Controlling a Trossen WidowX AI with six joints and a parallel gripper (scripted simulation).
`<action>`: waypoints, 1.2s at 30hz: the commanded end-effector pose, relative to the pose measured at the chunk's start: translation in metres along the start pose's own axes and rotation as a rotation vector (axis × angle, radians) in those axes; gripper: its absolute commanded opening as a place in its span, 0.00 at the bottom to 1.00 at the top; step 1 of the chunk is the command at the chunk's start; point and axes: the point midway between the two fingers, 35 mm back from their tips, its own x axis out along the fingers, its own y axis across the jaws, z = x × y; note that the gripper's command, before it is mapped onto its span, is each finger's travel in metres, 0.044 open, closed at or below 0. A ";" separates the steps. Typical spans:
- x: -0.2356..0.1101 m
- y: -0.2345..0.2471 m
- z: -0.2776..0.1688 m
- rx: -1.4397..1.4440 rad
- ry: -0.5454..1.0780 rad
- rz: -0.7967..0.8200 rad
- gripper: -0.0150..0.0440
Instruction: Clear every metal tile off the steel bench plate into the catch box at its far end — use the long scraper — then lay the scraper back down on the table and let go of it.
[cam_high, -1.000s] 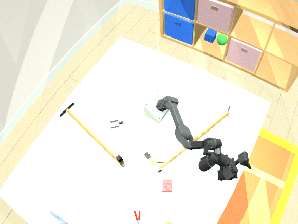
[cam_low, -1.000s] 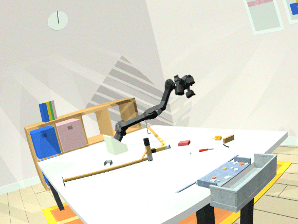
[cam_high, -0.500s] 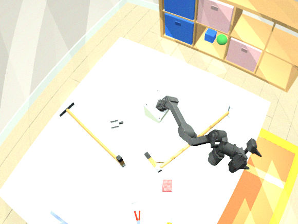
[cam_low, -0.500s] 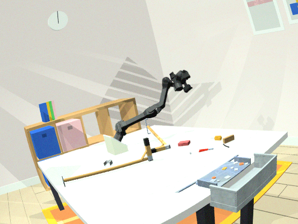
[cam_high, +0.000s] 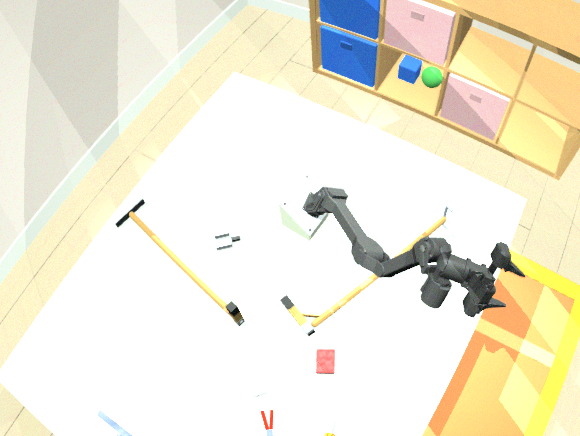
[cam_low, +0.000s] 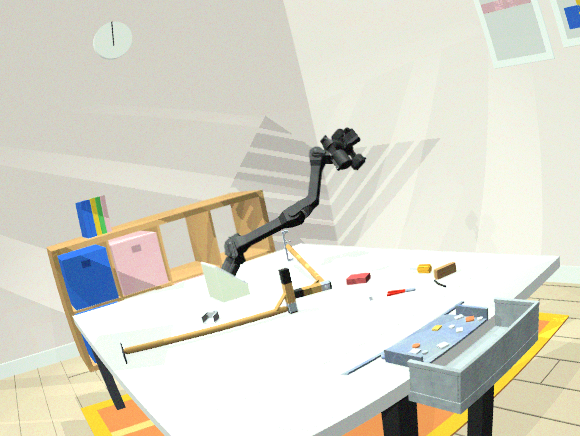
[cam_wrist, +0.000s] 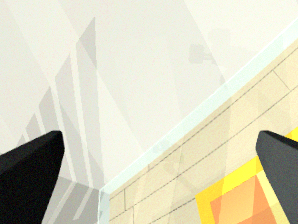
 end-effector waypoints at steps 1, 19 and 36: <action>-0.002 0.027 -0.005 -0.025 -0.019 0.056 1.00; -0.017 0.118 -0.024 -0.074 -0.071 0.283 1.00; -0.051 0.201 -0.047 -0.095 -0.106 0.525 1.00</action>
